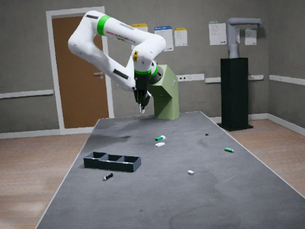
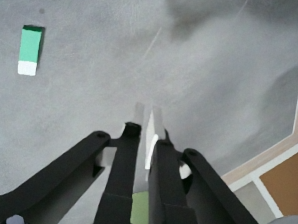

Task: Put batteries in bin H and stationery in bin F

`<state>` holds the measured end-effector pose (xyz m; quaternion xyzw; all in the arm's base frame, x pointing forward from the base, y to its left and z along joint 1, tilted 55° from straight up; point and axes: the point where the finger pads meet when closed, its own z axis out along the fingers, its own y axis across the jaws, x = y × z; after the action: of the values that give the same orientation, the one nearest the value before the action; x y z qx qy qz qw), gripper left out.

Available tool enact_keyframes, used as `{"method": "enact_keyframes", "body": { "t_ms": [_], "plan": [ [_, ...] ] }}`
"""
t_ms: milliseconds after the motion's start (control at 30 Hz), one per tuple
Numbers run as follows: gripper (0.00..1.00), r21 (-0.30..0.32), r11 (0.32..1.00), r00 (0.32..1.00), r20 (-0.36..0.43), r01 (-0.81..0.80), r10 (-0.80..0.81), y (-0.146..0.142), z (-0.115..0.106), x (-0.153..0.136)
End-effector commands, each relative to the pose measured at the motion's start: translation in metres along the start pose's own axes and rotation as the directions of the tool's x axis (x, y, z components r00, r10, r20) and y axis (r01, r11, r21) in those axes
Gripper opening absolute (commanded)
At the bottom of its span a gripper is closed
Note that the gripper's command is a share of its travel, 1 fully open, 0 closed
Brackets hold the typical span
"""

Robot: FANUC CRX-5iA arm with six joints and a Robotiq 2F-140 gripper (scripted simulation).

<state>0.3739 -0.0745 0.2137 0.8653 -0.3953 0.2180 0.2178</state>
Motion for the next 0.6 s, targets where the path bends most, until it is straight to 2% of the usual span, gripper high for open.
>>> {"method": "enact_keyframes", "body": {
  "t_ms": [0,300,367,400,467,567],
  "plan": [
    [0.15,0.040,0.991,0.989,-0.087,0.126,-0.122,-0.015,-0.007,-0.001],
    [0.15,0.079,0.936,0.917,-0.241,0.344,-0.317,-0.051,-0.029,-0.010],
    [0.15,0.079,0.936,0.917,-0.241,0.344,-0.317,-0.051,-0.029,-0.010],
    [0.15,0.086,0.908,0.882,-0.292,0.410,-0.370,-0.057,-0.034,-0.012],
    [0.15,0.087,0.894,0.863,-0.316,0.440,-0.394,-0.060,-0.036,-0.013],
    [0.15,0.086,0.854,0.812,-0.374,0.512,-0.449,-0.079,-0.050,-0.023]
  ]
}}
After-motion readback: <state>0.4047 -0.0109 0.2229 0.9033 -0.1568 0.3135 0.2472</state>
